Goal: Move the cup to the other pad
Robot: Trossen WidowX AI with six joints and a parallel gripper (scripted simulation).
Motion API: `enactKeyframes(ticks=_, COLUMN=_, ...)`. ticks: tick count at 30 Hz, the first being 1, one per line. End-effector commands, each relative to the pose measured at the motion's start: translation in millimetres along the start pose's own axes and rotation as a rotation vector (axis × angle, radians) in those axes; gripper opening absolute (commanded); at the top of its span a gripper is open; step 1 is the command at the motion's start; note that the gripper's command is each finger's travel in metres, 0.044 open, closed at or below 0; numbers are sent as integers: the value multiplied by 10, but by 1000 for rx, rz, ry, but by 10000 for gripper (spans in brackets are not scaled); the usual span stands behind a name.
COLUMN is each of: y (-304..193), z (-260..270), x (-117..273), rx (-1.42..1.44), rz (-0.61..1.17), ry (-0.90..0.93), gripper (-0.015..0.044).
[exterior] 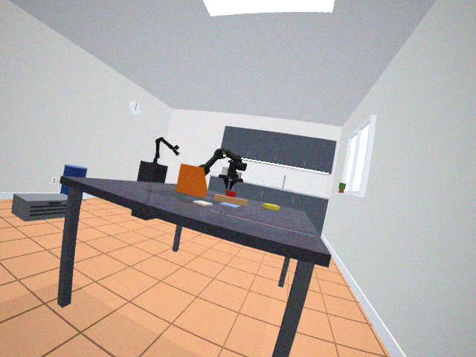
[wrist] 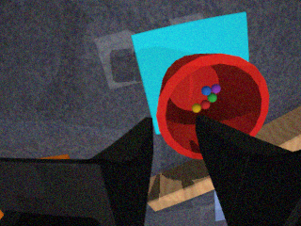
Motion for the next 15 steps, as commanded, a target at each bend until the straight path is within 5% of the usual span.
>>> enactKeyframes(ticks=1, y=0, z=-10, x=65, rx=6, rz=2, ry=-5, gripper=128)
enactKeyframes(ticks=9, y=-5, z=19, x=141, rx=5, rz=0, ry=-4, gripper=128)
enactKeyframes(ticks=15, y=-8, z=19, x=98, rx=-3, rz=-3, ry=2, gripper=285)
Point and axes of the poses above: the point midway between the two fingers, 35 mm back from their tips, its own x axis back along the fingers, its own z axis across the jaws, y = z × x, the point moved 4 cm from there along x, back along the fingers, and after that the axes turned 1 degree about x, right-handed, at the moved point
